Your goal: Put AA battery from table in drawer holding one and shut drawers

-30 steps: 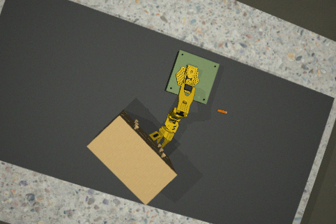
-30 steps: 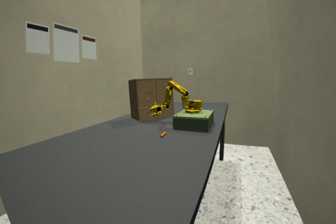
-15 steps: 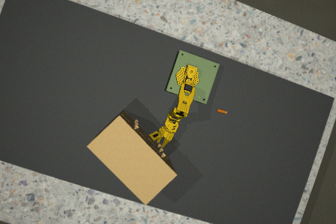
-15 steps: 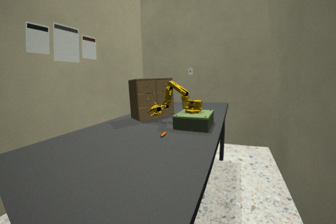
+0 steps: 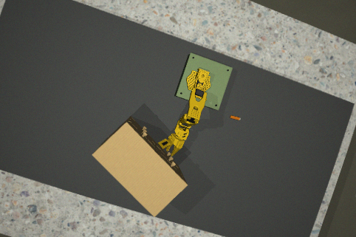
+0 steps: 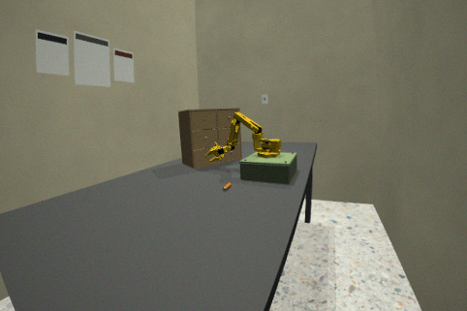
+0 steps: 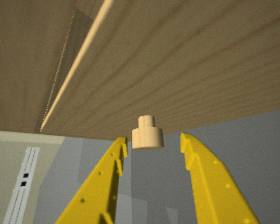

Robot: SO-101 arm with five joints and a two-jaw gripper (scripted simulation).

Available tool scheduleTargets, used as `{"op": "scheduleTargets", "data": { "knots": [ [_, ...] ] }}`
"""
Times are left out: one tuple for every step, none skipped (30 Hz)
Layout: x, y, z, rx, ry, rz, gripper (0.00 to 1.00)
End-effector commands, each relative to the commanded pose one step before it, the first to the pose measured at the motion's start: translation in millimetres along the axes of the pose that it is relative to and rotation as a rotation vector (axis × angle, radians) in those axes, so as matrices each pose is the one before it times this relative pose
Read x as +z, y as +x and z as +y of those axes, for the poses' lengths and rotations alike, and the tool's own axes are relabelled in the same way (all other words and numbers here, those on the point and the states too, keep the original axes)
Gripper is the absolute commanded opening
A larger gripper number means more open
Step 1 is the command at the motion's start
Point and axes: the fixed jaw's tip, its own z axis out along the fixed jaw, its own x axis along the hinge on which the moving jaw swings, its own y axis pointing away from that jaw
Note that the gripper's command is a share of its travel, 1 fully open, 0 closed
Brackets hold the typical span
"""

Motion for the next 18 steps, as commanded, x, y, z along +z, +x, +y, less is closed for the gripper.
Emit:
{"op": "scheduleTargets", "data": {
  "knots": [
    [0.018, -6.076, 3.83, 0.01081, -0.00541, -0.01307, 0.21],
    [-0.002, -0.136, 0.19, 0.0, -0.00001, 0.0, 0.21],
    [-0.003, -0.136, 0.19, -0.00001, 0.0, 0.00001, 0.21],
    [-0.003, -0.136, 0.19, 0.0, -0.00001, 0.0, 0.21],
    [-0.004, -0.136, 0.19, 0.0, 0.0, 0.00001, 0.21],
    [-0.003, -0.136, 0.19, 0.0, -0.00001, 0.0, 0.21],
    [-0.004, -0.136, 0.19, 0.0, 0.0, 0.00001, 0.21],
    [-0.004, -0.136, 0.19, 0.0, -0.00001, 0.0, 0.21],
    [-0.005, -0.135, 0.19, 0.0, 0.0, 0.00001, 0.21],
    [-0.005, -0.136, 0.19, 0.0, -0.00001, 0.0, 0.21],
    [-0.006, -0.135, 0.19, 0.0, 0.0, 0.00001, 0.21],
    [-0.005, -0.136, 0.19, 0.0, -0.00001, 0.0, 0.21],
    [0.0, 0.0, 0.0, 0.0, 0.0, 0.0, 0.21],
    [0.0, 0.0, 0.0, 0.0, 0.0, 0.0, 0.21],
    [-0.006, -0.135, 0.19, 0.0, 0.0, 0.00001, 0.21],
    [-0.005, -0.109, 0.16, 0.0, -0.00001, 0.0, 0.21],
    [0.0, 0.0, 0.0, 0.0, 0.00001, 0.0, 0.21],
    [0.0, 0.0, 0.0, 0.0, -0.00001, 0.0, 0.21]
  ]
}}
